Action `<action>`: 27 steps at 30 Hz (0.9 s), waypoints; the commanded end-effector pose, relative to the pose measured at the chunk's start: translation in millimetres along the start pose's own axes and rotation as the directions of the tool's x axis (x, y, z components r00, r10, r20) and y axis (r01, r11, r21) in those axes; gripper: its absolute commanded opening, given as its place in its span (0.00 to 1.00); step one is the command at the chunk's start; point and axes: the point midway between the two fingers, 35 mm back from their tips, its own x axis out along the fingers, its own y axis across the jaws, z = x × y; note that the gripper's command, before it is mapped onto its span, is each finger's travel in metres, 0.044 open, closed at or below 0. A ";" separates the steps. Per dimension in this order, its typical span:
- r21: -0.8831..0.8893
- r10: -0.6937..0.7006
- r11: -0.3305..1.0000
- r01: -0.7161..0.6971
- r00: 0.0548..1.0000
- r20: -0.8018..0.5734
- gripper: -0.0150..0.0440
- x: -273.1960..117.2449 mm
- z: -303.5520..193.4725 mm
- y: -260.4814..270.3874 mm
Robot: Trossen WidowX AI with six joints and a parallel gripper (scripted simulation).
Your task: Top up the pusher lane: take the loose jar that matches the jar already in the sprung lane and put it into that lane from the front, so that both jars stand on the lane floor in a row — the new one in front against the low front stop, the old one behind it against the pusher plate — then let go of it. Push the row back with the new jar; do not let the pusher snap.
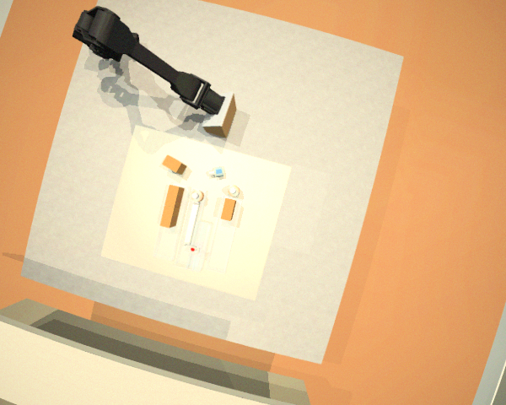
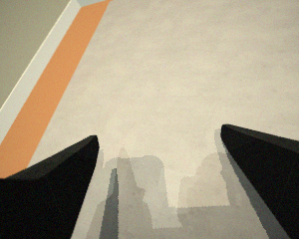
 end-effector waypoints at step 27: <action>-0.260 0.187 0.628 -0.733 0.467 -0.864 1.00 -298.5 -276.9 121.9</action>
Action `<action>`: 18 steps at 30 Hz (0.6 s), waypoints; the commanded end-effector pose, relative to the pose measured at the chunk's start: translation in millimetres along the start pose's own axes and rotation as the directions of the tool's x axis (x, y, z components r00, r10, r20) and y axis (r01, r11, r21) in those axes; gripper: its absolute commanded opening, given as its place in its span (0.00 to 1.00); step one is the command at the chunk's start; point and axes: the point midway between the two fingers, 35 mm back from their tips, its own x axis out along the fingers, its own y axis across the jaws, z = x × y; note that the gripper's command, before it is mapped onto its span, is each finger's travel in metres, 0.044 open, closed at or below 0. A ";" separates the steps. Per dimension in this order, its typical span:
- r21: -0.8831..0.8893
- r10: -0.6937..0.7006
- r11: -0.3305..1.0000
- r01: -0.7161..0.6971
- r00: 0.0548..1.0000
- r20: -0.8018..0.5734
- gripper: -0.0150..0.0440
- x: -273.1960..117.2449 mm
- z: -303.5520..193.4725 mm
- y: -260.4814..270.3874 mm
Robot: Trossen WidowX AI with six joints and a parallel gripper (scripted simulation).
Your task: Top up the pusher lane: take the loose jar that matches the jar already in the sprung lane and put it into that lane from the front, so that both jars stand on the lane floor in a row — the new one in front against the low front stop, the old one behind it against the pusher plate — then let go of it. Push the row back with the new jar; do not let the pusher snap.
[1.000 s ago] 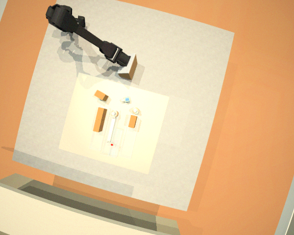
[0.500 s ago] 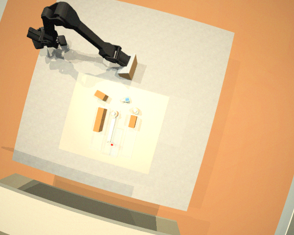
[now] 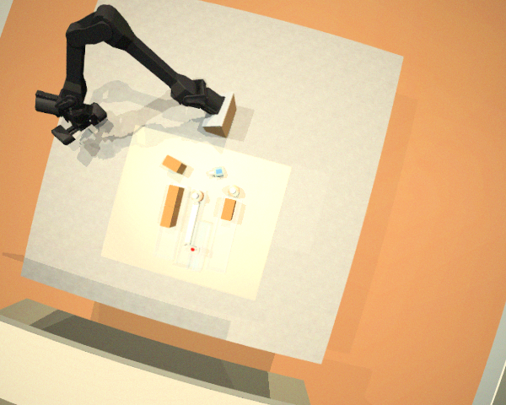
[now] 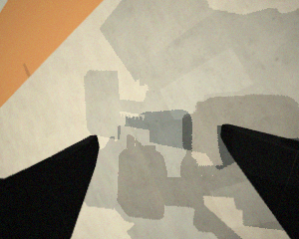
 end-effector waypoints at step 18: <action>-0.434 0.033 0.809 -0.397 0.767 -0.641 1.00 -114.8 -298.3 112.5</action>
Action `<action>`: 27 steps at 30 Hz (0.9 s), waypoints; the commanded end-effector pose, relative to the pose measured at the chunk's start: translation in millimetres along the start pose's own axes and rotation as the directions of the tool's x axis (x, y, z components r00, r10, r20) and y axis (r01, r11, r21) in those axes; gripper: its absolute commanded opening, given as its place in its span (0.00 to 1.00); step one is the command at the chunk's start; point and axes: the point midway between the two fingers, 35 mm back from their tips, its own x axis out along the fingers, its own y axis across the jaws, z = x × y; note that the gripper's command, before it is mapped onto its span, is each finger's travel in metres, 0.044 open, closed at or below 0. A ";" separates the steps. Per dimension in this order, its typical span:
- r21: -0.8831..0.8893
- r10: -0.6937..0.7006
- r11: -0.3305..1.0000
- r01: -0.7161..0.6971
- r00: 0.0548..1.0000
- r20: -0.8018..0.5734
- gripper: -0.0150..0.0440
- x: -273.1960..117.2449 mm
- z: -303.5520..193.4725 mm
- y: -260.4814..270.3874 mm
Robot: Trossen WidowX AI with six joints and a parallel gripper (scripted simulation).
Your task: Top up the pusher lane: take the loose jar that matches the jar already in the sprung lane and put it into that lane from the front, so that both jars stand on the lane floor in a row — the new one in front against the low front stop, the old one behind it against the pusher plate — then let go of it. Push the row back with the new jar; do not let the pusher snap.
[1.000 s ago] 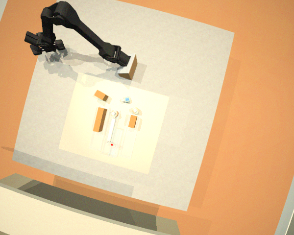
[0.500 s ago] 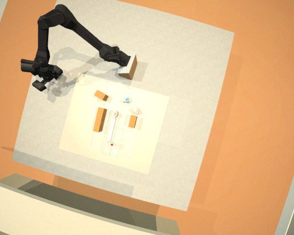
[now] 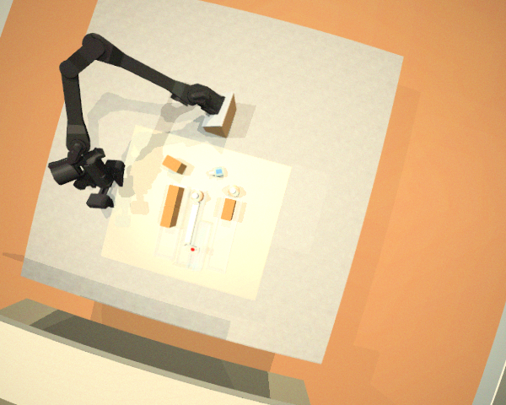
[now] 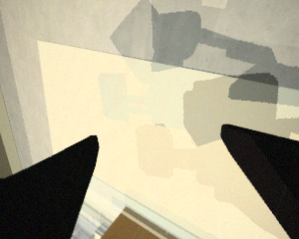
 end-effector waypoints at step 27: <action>-0.933 -0.465 0.361 -0.007 0.866 -0.186 1.00 -68.5 -397.5 35.6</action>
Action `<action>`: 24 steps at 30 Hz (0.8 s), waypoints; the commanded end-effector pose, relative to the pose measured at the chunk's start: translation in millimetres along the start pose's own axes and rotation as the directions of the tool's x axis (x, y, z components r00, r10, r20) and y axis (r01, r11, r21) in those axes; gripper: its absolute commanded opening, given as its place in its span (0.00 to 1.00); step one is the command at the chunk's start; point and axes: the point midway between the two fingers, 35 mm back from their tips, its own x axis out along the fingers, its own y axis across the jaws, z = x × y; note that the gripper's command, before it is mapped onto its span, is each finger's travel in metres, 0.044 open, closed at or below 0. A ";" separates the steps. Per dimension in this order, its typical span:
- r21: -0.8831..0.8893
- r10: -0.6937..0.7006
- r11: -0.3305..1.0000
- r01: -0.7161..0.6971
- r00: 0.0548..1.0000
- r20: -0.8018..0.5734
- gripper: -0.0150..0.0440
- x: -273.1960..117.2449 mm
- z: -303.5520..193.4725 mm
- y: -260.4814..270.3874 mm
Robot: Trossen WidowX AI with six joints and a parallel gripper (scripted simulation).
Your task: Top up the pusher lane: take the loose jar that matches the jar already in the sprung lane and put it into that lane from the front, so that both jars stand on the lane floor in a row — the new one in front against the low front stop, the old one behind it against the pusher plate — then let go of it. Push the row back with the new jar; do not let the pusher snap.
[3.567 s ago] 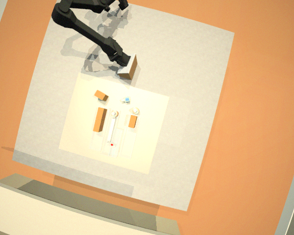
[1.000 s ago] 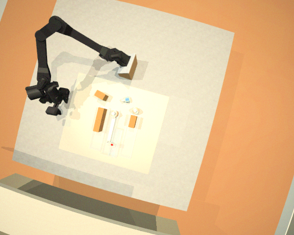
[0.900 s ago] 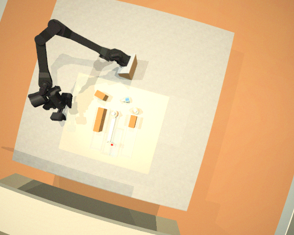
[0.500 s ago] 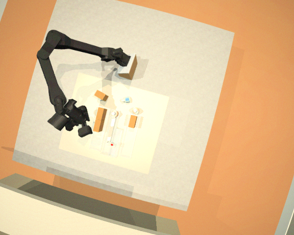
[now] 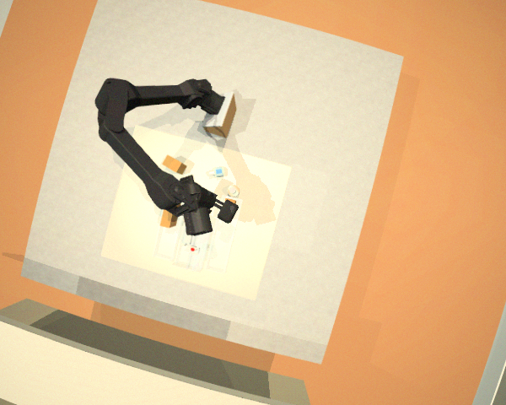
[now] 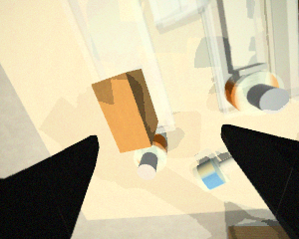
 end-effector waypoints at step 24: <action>-0.223 -0.207 0.955 0.194 0.978 -0.035 1.00 40.9 -67.4 21.7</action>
